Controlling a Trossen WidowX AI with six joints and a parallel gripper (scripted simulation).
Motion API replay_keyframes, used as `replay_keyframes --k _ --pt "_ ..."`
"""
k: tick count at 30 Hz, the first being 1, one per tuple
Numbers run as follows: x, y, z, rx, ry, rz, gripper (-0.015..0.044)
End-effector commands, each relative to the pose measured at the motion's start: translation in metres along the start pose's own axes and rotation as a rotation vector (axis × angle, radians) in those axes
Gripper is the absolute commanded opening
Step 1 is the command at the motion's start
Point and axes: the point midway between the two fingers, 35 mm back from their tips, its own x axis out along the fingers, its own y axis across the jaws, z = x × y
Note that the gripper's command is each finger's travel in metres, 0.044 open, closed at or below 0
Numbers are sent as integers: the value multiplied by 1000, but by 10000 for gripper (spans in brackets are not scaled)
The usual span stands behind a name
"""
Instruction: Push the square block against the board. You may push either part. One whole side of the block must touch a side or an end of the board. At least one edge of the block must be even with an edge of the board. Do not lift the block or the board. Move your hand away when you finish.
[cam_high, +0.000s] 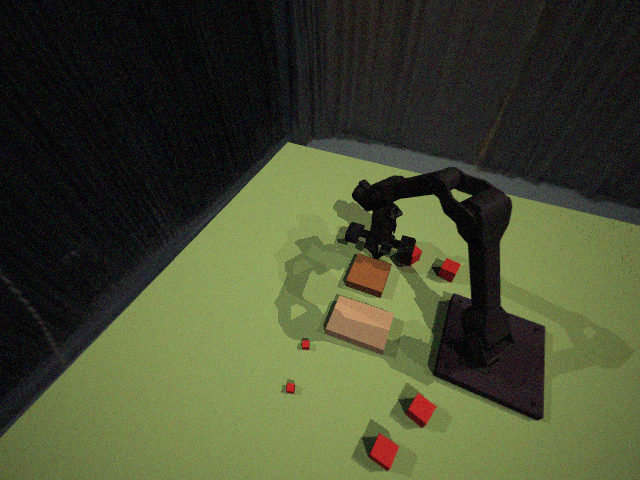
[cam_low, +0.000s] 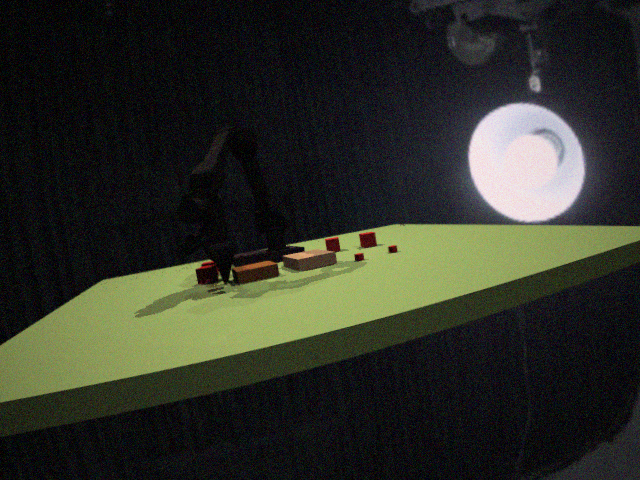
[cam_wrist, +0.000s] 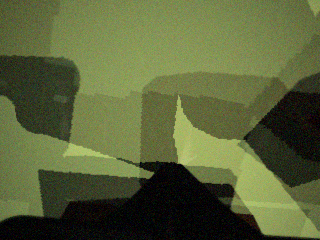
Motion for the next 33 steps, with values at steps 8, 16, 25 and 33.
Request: replay_keyframes --k 8,16,25,33 --pt "-2 3 -13 2 -11 11 0" --pt "-2 4 -26 2 -9 12 0" --pt "-2 4 -42 2 -8 12 0" --pt "-1 3 -55 2 -6 12 0"
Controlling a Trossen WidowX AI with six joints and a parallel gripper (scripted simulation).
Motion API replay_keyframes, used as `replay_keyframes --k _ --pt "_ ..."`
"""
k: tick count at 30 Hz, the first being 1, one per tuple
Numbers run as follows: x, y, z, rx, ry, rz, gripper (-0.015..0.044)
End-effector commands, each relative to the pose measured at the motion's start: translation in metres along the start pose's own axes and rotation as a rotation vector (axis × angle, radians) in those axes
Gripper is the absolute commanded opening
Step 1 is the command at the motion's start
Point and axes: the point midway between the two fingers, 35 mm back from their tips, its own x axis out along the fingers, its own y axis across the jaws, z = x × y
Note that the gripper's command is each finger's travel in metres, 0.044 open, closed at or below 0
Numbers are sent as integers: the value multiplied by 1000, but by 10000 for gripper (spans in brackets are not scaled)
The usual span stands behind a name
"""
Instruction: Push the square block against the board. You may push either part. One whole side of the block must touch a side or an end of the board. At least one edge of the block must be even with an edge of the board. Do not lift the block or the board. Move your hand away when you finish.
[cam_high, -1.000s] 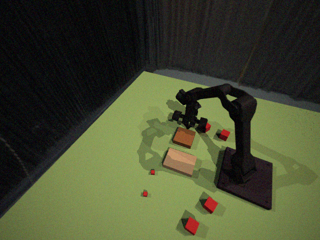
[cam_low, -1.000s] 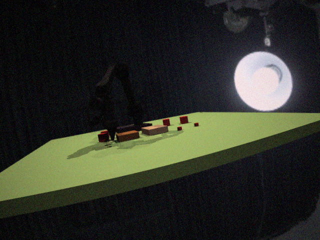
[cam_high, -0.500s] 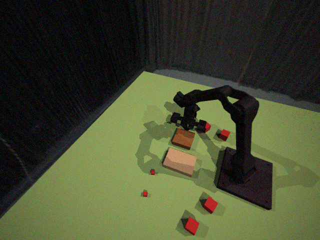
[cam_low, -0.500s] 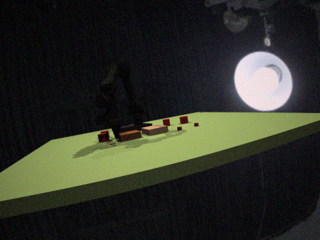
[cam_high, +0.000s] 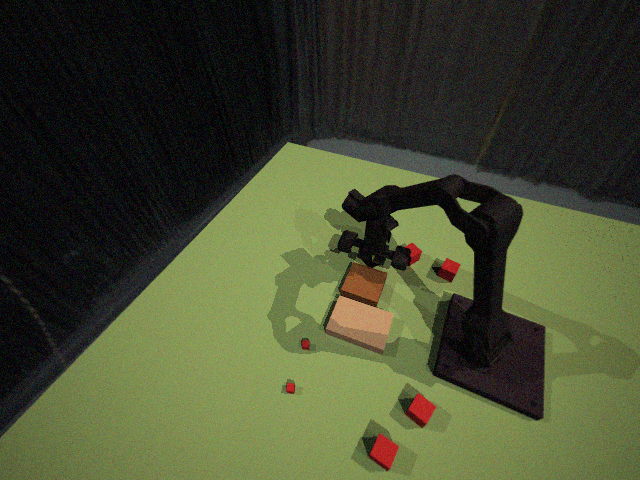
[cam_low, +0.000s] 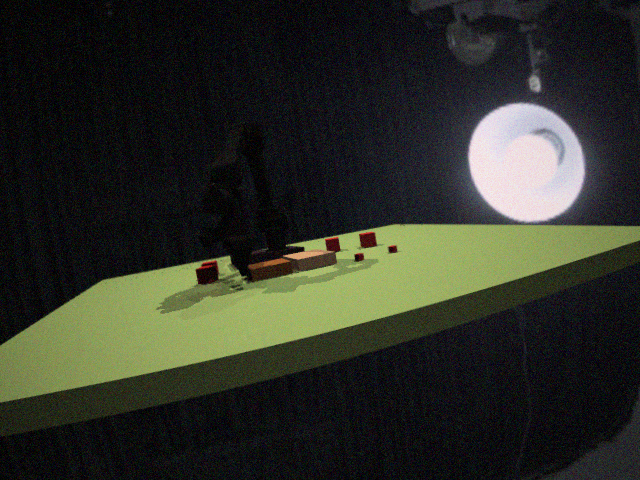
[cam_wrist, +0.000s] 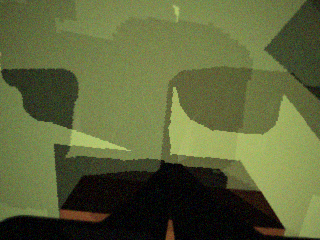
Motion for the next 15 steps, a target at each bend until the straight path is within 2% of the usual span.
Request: replay_keyframes --k 1,15 --pt "3 -2 -8 -2 10 -7 0" --pt "2 0 12 -2 8 -7 0"
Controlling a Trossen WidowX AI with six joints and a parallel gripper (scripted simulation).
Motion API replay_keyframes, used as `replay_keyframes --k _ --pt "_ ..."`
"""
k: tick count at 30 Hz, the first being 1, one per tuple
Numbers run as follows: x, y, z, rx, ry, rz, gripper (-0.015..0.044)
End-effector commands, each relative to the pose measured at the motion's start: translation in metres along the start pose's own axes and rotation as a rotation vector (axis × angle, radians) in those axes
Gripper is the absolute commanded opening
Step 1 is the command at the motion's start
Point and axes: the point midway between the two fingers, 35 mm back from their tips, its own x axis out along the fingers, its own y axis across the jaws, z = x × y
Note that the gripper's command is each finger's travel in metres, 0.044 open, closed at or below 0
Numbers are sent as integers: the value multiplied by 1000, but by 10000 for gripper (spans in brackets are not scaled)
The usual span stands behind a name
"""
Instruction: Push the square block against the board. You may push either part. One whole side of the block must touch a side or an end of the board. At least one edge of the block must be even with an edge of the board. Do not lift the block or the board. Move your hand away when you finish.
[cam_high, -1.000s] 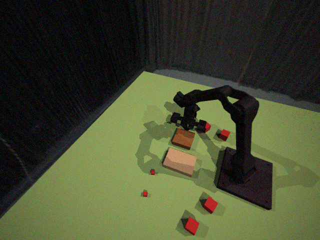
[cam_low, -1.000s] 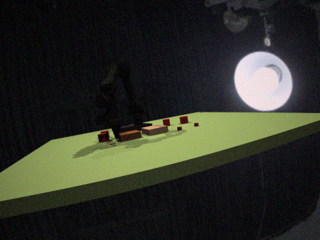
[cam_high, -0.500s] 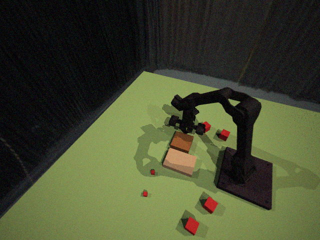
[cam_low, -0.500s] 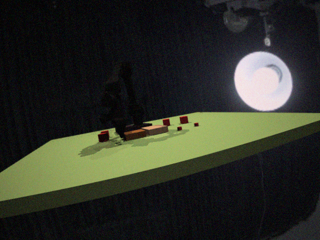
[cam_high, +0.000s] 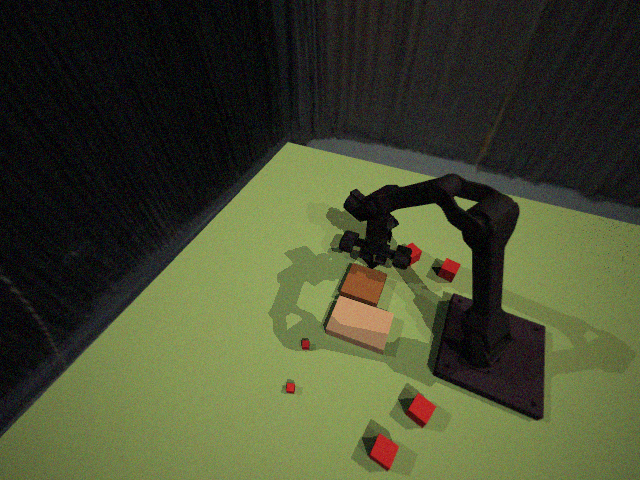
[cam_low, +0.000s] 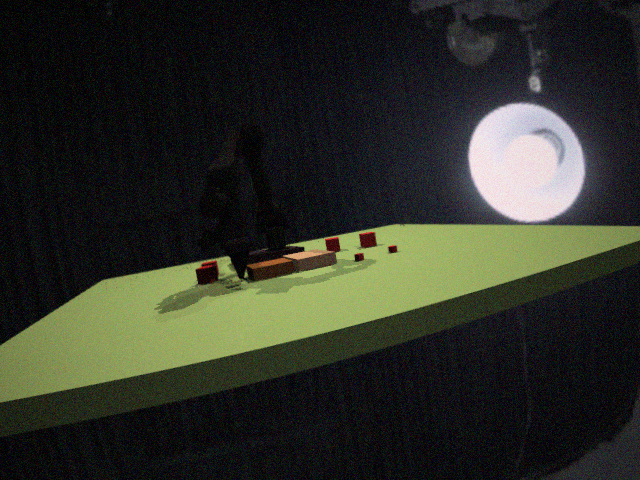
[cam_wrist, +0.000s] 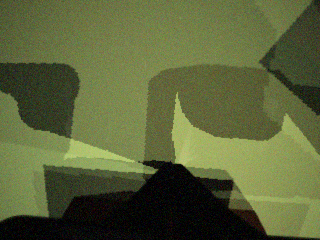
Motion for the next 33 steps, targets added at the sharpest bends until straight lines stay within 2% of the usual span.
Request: replay_keyframes --k 1,21,23,26,33 --pt "-2 2 7 -2 0 5 0" --pt "-2 2 39 -2 -4 5 0" --pt "-13 2 35 0 -2 4 0" --pt "-54 1 34 -2 -3 5 0" --pt "-57 1 25 -2 -2 5 0"
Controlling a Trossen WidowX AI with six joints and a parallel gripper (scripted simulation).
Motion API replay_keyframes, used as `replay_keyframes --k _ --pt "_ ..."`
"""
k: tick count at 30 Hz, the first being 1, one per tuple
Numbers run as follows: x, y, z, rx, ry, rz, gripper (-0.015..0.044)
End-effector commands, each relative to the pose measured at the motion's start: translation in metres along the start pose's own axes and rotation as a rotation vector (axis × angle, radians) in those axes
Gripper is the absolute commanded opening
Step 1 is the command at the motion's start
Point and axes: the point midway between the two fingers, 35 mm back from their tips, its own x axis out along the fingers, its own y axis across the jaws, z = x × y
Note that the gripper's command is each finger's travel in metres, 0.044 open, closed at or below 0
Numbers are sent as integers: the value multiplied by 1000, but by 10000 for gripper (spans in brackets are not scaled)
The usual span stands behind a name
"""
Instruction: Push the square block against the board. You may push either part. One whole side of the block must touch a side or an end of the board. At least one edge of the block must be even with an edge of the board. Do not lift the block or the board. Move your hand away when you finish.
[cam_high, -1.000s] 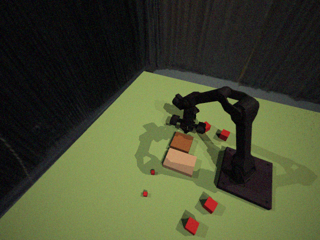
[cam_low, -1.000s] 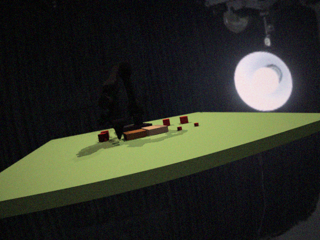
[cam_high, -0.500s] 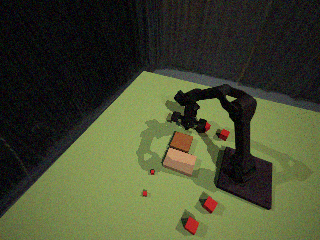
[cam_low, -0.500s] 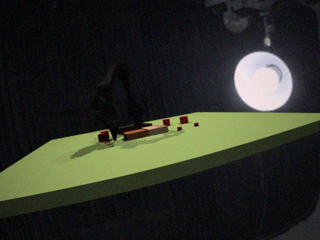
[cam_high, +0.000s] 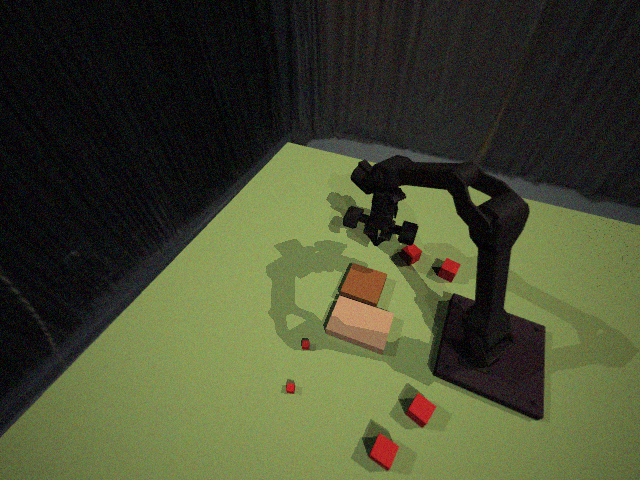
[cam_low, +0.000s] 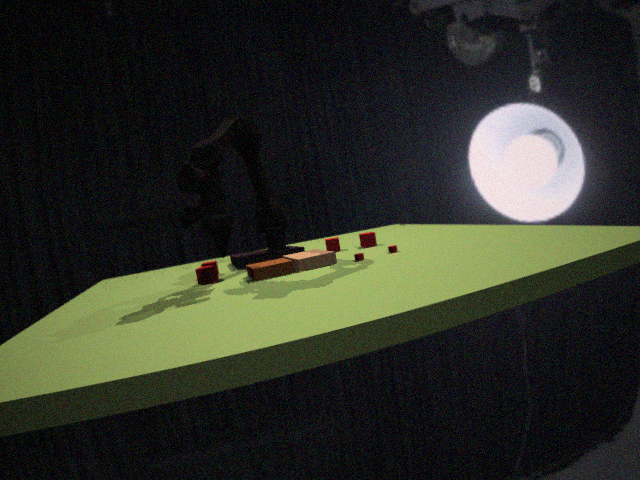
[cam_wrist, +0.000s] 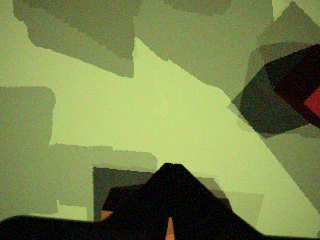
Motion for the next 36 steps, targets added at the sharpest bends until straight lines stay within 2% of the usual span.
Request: replay_keyframes --k 1,6,9,11,36 --pt "2 -3 -20 -1 11 -16 0" --pt "5 -3 -29 -1 12 -16 0" --pt "45 -3 -30 1 12 -16 0" --pt "57 -3 -30 2 13 -16 0" --pt "56 -1 -63 2 16 -15 0"
